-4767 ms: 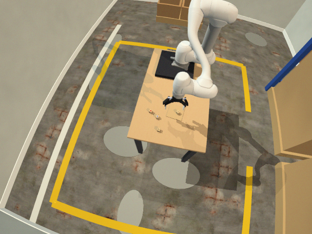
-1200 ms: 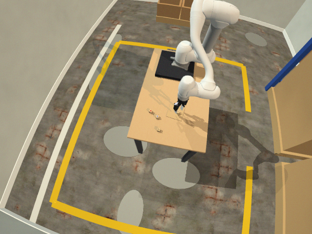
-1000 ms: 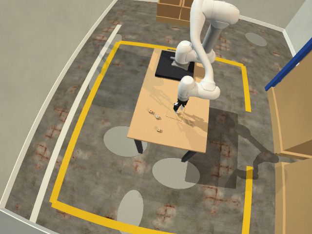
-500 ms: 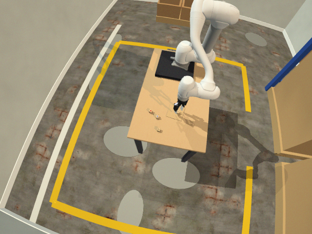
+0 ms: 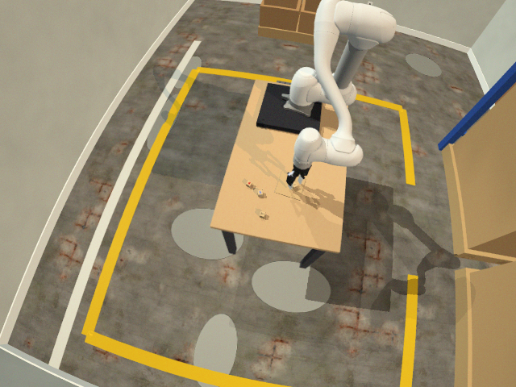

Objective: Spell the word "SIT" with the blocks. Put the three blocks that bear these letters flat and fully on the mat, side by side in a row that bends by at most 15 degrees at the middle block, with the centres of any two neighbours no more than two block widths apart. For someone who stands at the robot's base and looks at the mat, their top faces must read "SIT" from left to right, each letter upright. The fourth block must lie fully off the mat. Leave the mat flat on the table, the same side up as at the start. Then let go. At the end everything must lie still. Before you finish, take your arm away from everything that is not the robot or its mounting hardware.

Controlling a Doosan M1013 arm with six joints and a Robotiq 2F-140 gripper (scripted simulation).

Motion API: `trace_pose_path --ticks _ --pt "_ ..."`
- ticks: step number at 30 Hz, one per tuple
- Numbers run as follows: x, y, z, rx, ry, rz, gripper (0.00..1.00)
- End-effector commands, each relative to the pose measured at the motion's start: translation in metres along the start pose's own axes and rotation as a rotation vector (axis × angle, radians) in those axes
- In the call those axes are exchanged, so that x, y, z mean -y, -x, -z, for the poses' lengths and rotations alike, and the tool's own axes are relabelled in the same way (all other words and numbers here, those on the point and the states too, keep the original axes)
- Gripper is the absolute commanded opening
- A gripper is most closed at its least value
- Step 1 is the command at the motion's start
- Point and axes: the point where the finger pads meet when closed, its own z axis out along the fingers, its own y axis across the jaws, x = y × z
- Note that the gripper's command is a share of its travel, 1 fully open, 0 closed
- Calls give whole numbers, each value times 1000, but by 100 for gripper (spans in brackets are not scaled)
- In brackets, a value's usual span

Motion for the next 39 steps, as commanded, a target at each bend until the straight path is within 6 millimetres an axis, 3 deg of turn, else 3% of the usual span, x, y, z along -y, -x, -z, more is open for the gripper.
trace_pose_path --ticks 1,24,25,39 --pt "0 0 -5 0 0 0 37" --pt "0 0 -17 0 0 0 37" --pt "0 0 -17 0 0 0 25" --pt "0 0 -17 0 0 0 25"
